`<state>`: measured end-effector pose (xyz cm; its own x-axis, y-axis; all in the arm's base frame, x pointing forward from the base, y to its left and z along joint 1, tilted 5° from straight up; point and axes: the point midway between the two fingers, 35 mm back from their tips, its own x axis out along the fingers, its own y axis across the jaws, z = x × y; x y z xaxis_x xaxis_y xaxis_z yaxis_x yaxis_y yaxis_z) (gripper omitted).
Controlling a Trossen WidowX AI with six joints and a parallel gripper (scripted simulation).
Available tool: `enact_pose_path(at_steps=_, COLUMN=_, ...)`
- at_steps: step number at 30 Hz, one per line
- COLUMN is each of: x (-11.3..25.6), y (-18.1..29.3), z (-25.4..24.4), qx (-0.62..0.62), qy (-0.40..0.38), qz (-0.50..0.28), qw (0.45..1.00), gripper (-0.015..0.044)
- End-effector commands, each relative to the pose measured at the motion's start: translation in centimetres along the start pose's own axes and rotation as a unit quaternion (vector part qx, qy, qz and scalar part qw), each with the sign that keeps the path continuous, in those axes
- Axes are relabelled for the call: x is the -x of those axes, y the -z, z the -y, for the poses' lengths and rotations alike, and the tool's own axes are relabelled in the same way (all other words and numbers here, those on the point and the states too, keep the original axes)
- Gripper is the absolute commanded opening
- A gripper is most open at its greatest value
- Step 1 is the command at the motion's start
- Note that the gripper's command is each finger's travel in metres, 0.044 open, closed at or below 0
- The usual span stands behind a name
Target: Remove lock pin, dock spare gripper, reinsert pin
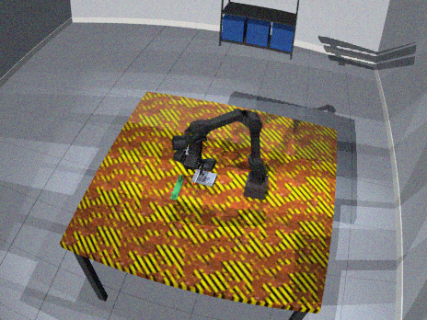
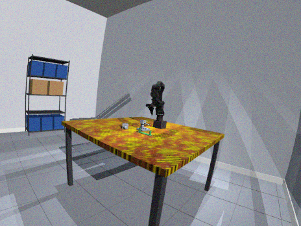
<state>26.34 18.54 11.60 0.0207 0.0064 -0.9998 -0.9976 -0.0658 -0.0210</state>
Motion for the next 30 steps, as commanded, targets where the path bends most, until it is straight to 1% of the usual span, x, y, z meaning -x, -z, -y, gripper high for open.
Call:
enact_pose_path(at_steps=1, x=0.4, y=3.2, z=0.2, qx=0.015, qy=-0.007, qz=-0.031, qw=0.999, gripper=0.03)
enact_pose_path(at_steps=5, x=0.4, y=3.6, z=0.2, qx=0.016, qy=-0.008, qz=-0.035, qw=0.999, gripper=0.03)
enact_pose_path(at_steps=7, x=-0.3, y=3.7, z=0.3, qx=0.016, qy=-0.008, qz=-0.035, qw=0.999, gripper=0.03)
enact_pose_path(at_steps=14, x=-6.4, y=5.0, z=0.8, qx=0.016, qy=-0.008, qz=-0.035, qw=0.999, gripper=0.03)
enact_pose_path(at_steps=30, x=-8.6, y=5.1, z=0.8, qx=0.016, qy=-0.008, qz=-0.035, qw=0.999, gripper=0.03)
